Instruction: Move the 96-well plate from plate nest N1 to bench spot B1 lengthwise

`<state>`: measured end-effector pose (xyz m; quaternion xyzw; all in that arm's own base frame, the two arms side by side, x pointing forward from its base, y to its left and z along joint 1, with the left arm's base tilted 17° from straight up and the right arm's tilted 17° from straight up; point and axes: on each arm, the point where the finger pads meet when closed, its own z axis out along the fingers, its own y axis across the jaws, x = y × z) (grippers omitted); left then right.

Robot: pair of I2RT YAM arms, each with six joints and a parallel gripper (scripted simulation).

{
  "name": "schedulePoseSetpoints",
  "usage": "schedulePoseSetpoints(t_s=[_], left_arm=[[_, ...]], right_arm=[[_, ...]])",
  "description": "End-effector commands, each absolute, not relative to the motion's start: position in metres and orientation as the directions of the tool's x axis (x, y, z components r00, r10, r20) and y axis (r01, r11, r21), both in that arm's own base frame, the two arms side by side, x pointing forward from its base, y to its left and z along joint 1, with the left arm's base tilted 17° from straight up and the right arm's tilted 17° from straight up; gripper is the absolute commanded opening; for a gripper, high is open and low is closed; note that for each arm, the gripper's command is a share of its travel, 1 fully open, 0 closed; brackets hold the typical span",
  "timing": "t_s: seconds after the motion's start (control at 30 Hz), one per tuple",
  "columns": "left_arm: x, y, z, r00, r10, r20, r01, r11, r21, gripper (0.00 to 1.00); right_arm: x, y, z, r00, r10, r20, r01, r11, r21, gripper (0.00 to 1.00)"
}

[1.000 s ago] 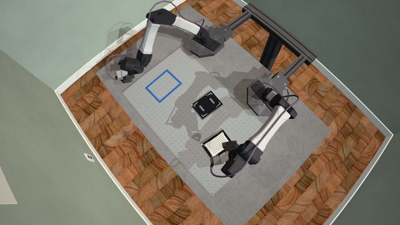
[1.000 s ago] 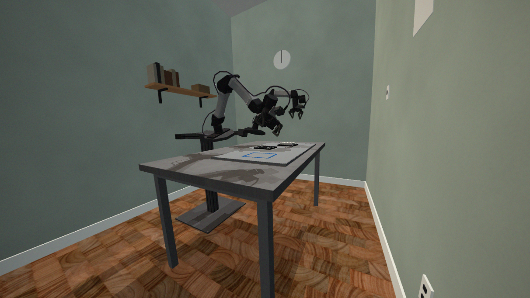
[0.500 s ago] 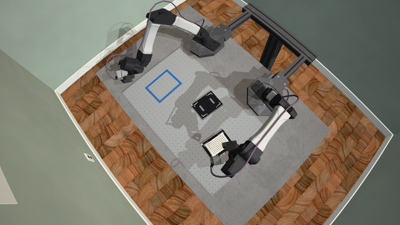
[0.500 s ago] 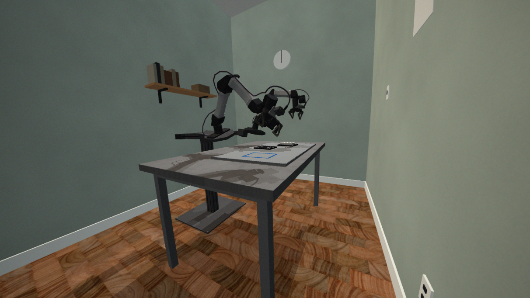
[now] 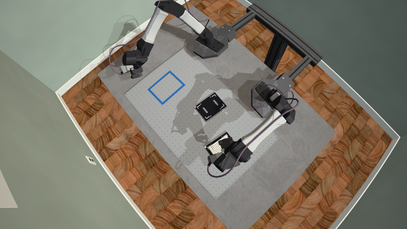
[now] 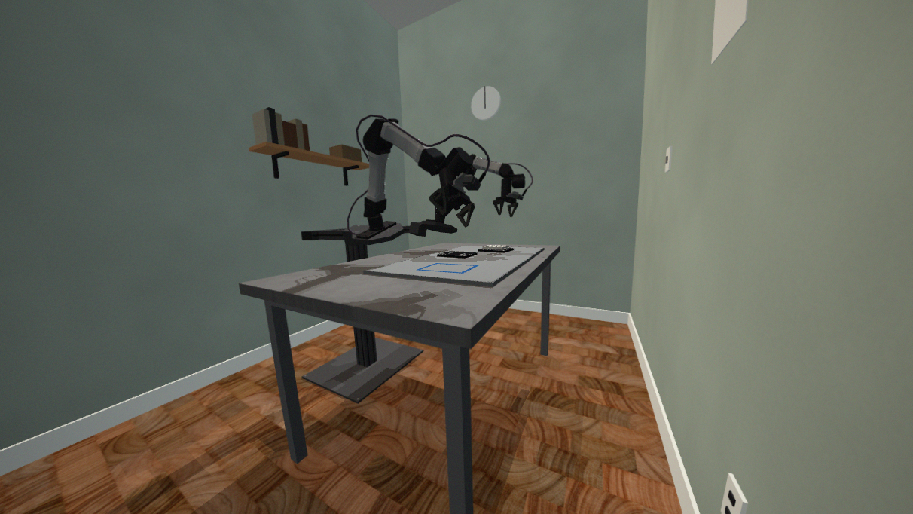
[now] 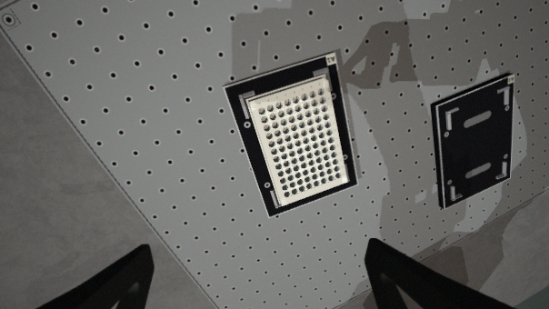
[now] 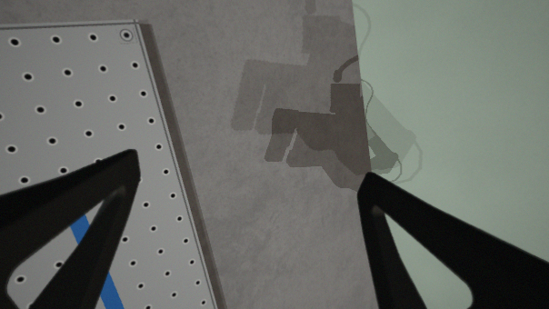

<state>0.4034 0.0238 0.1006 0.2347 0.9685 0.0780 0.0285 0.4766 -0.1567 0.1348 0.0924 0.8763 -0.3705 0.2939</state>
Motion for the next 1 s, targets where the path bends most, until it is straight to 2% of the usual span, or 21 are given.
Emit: schedulePoseSetpoints(t_s=[0.0, 0.1, 0.17, 0.47, 0.5, 0.63, 0.67, 0.7, 0.97], left_arm=[[0.415, 0.019, 0.086, -0.909, 0.415, -0.039, 0.400, 0.894, 0.203, 1.00], [0.414, 0.014, 0.095, -0.916, 0.391, -0.086, 0.364, 0.903, 0.229, 1.00], [0.410, 0.012, 0.063, -0.932, 0.363, -0.026, 0.348, 0.911, 0.221, 1.00], [0.398, 0.000, 0.037, -0.957, 0.286, -0.052, 0.263, 0.929, 0.260, 1.00], [0.393, -0.001, 0.018, -0.966, 0.257, -0.013, 0.244, 0.932, 0.267, 1.00], [0.393, -0.004, 0.027, -0.971, 0.233, -0.058, 0.208, 0.936, 0.283, 1.00], [0.392, -0.005, 0.025, -0.970, 0.233, -0.066, 0.206, 0.937, 0.283, 1.00], [0.384, -0.005, 0.001, -0.979, 0.205, -0.013, 0.192, 0.936, 0.294, 1.00], [0.371, -0.011, -0.017, -0.983, 0.181, -0.033, 0.162, 0.938, 0.306, 1.00]], right_arm=[[0.459, -0.151, 0.122, -0.887, 0.012, -0.462, 0.300, 0.775, -0.556, 1.00], [0.445, -0.143, 0.146, -0.899, 0.028, -0.437, 0.271, 0.820, -0.504, 1.00], [0.437, -0.138, 0.122, -0.939, 0.038, -0.342, 0.210, 0.850, -0.484, 1.00], [0.398, -0.114, 0.121, -0.991, 0.028, -0.129, 0.068, 0.944, -0.322, 1.00], [0.394, -0.111, 0.121, -0.994, 0.025, -0.105, 0.056, 0.952, -0.301, 1.00], [0.385, -0.106, 0.121, -0.997, 0.021, -0.080, 0.043, 0.960, -0.276, 1.00], [0.380, -0.095, 0.140, -0.992, 0.003, -0.127, 0.039, 0.959, -0.280, 1.00], [0.370, -0.090, 0.131, -0.995, 0.009, -0.101, 0.037, 0.960, -0.277, 1.00], [0.335, -0.070, 0.128, -0.995, 0.010, -0.097, 0.037, 0.960, -0.276, 1.00]])
